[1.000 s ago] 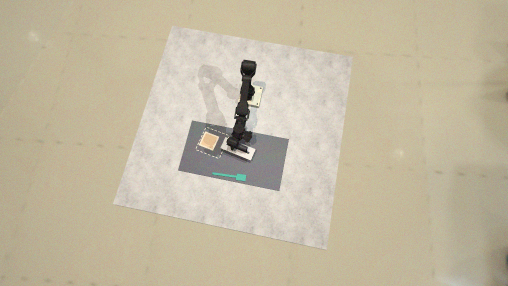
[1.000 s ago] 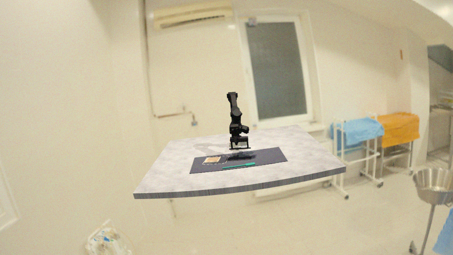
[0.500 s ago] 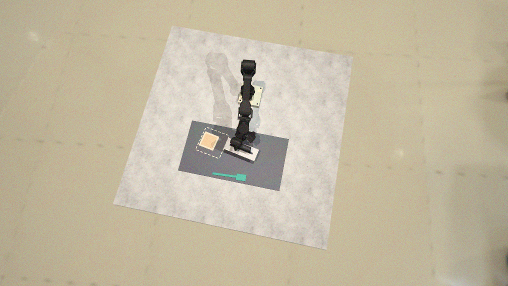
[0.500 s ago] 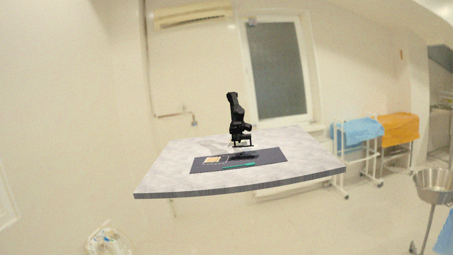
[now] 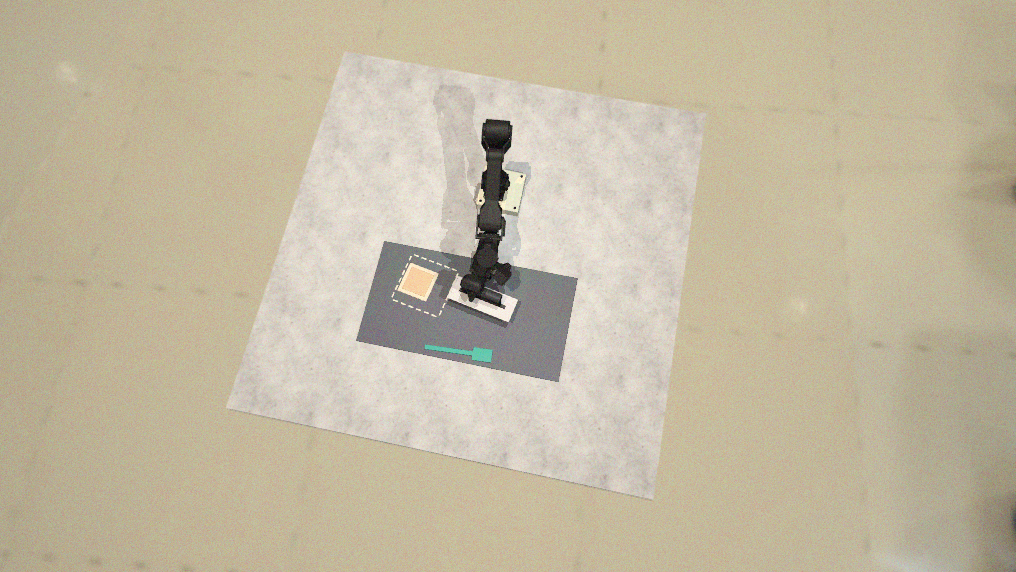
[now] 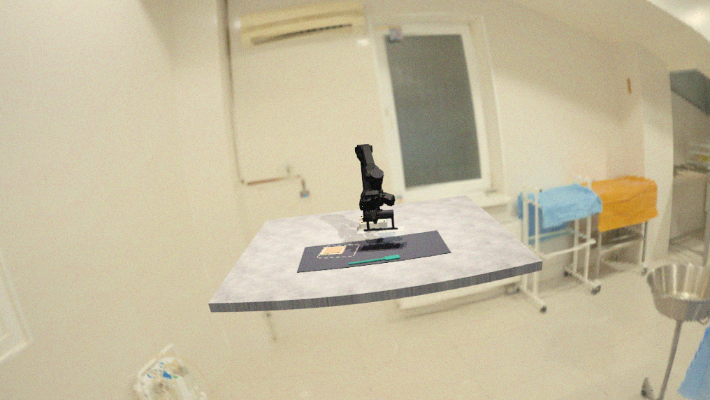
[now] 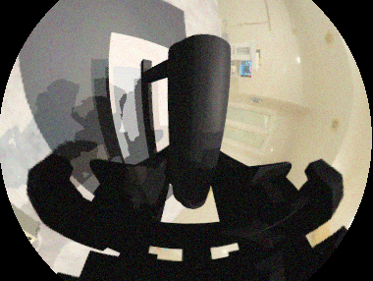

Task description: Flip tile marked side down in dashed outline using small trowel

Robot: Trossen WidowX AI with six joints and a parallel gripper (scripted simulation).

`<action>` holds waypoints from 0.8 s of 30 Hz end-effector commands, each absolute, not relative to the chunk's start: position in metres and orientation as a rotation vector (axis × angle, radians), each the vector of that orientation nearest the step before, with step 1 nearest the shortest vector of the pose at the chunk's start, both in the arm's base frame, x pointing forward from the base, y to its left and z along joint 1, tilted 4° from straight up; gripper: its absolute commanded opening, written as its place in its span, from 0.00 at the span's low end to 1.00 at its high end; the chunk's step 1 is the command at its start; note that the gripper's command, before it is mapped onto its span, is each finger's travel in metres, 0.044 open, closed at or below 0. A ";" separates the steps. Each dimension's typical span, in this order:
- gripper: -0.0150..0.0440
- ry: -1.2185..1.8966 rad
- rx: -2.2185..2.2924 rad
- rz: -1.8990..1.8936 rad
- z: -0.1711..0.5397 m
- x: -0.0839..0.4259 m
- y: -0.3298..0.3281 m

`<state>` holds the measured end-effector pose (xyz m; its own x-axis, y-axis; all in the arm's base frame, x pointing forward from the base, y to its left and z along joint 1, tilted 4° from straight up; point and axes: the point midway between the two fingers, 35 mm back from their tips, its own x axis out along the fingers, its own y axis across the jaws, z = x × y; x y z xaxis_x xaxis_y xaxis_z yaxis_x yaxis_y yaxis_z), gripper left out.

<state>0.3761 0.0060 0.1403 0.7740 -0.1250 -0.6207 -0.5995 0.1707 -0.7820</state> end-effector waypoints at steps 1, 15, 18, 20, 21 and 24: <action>0.25 0.636 -1.377 0.352 0.147 0.378 0.005; 0.25 0.636 -1.377 0.352 0.147 0.378 0.005; 0.25 0.636 -1.377 0.352 0.147 0.378 0.005; 0.25 0.636 -1.377 0.352 0.147 0.378 0.005; 0.25 0.636 -1.377 0.352 0.147 0.378 0.005; 0.25 0.645 -1.380 0.367 0.142 0.376 0.006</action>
<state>0.3760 0.0059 0.1402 0.7736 -0.1261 -0.6210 -0.5997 0.1712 -0.7817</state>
